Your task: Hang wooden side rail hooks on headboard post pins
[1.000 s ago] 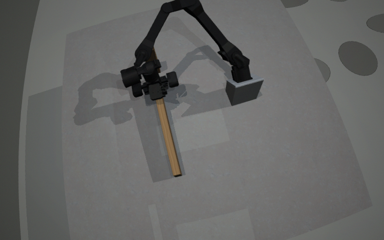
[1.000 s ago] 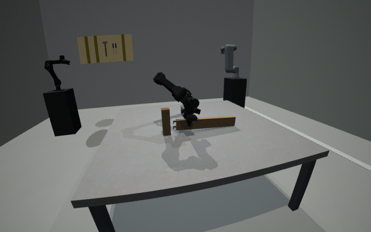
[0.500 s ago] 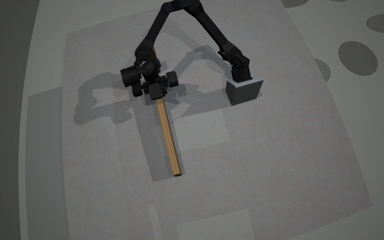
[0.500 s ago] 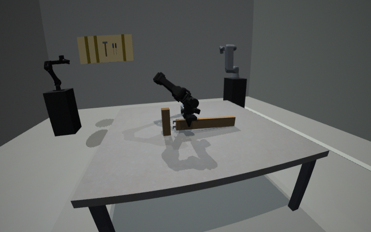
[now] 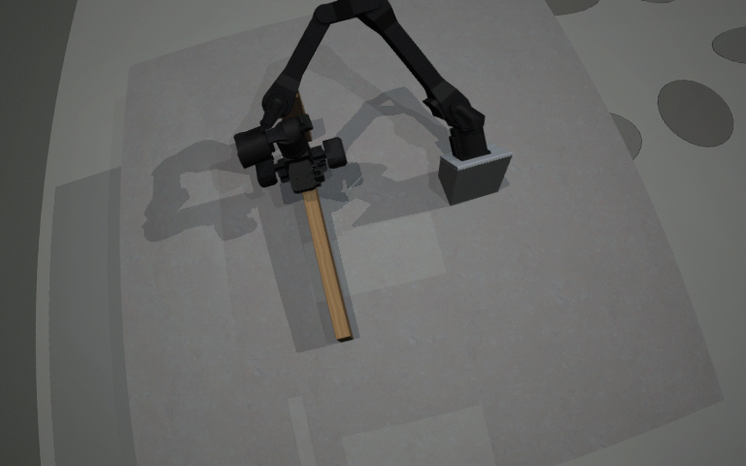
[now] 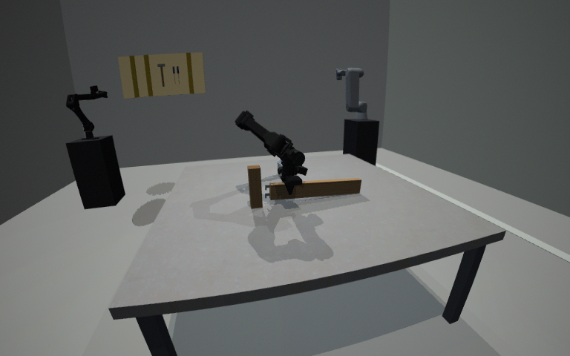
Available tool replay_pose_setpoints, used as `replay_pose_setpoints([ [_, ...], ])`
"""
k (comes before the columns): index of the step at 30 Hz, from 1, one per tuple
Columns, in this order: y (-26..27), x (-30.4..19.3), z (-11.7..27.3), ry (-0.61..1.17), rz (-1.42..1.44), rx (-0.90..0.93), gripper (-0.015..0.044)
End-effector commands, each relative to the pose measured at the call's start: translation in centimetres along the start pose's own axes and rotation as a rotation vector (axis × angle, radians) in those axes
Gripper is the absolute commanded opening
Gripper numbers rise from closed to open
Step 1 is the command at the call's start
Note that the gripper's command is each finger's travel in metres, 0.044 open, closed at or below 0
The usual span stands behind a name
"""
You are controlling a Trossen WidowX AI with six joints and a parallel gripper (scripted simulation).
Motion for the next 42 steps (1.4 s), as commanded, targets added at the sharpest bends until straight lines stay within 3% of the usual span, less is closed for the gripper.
replay_pose_setpoints([
  [1, -0.17, -0.03, 0.26, 0.002, 0.006, -0.010, 0.0000],
  [42, -0.09, -0.48, 0.35, 0.002, 0.006, -0.010, 0.0000],
])
Point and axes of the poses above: the point midway between the two fingers, 35 mm back from their tips, its own z axis back along the fingers, its own y axis across the jaws, x = y × z, the point moved 5 cm from there along z, back along the fingers, and after that the axes turned 3 degrees about z, right-handed, at the moved point
